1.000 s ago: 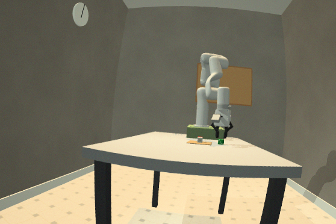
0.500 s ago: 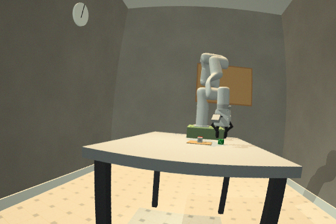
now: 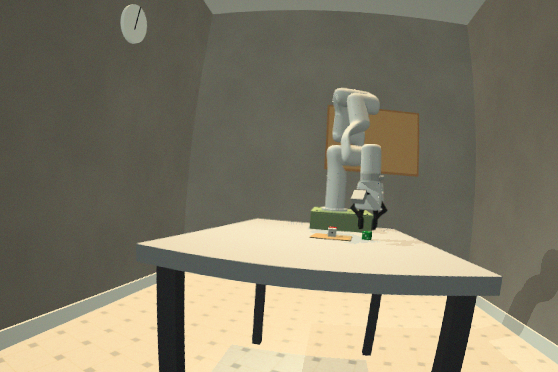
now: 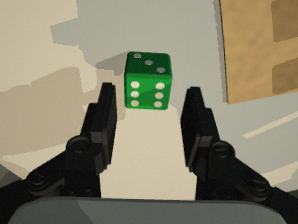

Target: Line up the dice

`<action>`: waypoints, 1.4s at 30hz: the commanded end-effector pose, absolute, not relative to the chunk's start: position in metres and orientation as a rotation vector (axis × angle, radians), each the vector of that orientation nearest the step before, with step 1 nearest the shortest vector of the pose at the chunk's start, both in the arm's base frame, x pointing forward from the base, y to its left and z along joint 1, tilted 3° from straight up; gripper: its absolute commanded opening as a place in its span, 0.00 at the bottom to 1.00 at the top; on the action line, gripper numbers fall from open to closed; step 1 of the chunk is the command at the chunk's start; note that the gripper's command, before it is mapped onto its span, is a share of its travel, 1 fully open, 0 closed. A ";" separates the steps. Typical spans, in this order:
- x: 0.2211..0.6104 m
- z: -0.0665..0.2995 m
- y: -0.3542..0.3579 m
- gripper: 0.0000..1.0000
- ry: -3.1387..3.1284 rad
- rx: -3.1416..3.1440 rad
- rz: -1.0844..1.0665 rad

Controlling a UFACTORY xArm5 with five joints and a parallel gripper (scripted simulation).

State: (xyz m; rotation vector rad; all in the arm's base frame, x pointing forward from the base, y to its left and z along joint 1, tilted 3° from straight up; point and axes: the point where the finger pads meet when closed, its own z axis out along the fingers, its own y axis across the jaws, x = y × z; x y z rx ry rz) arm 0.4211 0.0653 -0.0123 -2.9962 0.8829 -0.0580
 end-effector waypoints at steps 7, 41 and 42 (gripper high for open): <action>0.422 -0.011 0.066 0.47 0.882 -2.995 -0.063; 0.424 -0.045 0.064 0.47 0.882 -2.995 -0.063; 0.424 -0.045 0.064 0.47 0.882 -2.995 -0.063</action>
